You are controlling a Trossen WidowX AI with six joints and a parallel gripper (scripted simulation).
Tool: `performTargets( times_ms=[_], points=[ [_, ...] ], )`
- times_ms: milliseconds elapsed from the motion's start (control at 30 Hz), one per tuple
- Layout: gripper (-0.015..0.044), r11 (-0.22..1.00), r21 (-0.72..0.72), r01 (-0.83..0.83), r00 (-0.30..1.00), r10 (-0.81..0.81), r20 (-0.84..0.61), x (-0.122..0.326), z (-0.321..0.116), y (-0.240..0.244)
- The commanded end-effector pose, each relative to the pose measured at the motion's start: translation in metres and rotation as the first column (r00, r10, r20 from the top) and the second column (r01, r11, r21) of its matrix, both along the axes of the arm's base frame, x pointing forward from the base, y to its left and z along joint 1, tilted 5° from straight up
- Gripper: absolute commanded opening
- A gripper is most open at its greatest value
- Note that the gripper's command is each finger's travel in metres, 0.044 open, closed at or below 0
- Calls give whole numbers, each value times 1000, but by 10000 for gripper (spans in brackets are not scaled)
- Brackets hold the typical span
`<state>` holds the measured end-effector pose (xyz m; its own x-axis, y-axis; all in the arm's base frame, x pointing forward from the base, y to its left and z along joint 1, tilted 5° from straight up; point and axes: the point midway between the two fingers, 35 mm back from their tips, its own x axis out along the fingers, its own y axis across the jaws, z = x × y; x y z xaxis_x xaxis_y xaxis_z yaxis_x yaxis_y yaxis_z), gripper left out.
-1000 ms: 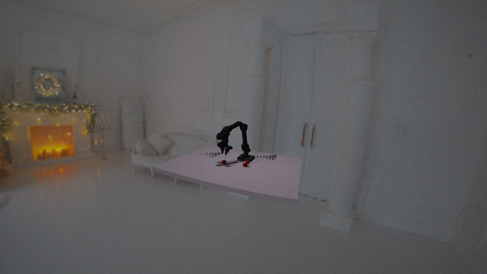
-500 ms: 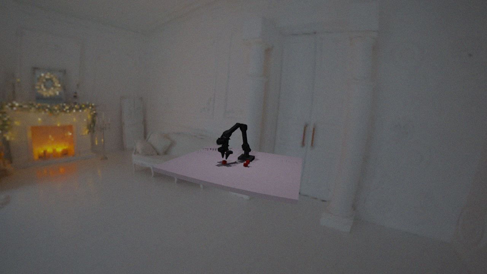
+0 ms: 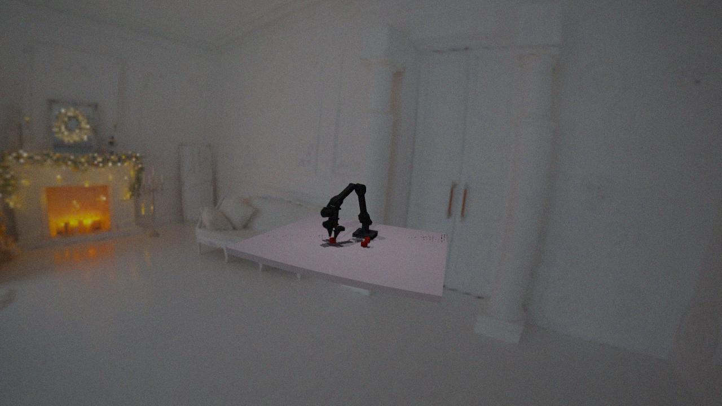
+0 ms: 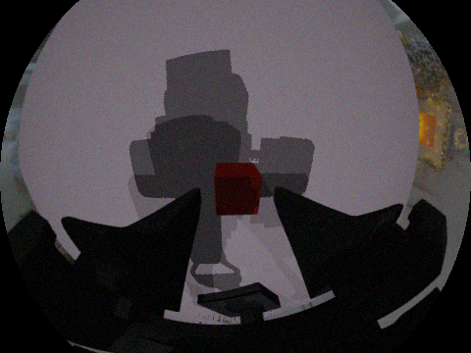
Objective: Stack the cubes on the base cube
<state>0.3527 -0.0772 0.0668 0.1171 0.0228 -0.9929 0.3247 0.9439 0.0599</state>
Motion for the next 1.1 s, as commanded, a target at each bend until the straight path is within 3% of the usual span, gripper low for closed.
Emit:
performTargets(
  times_ms=[0, 200, 400, 1067],
  points=[
    [265, 1000, 6, 3, 1000, -3, -13, -2, -11, 1],
    [265, 1000, 6, 3, 1000, -3, -13, -1, -18, 2],
    [107, 1000, 6, 3, 1000, -3, -13, -1, -18, 2],
    [105, 1000, 6, 3, 1000, -3, -13, -1, 30, -1]
  ],
)
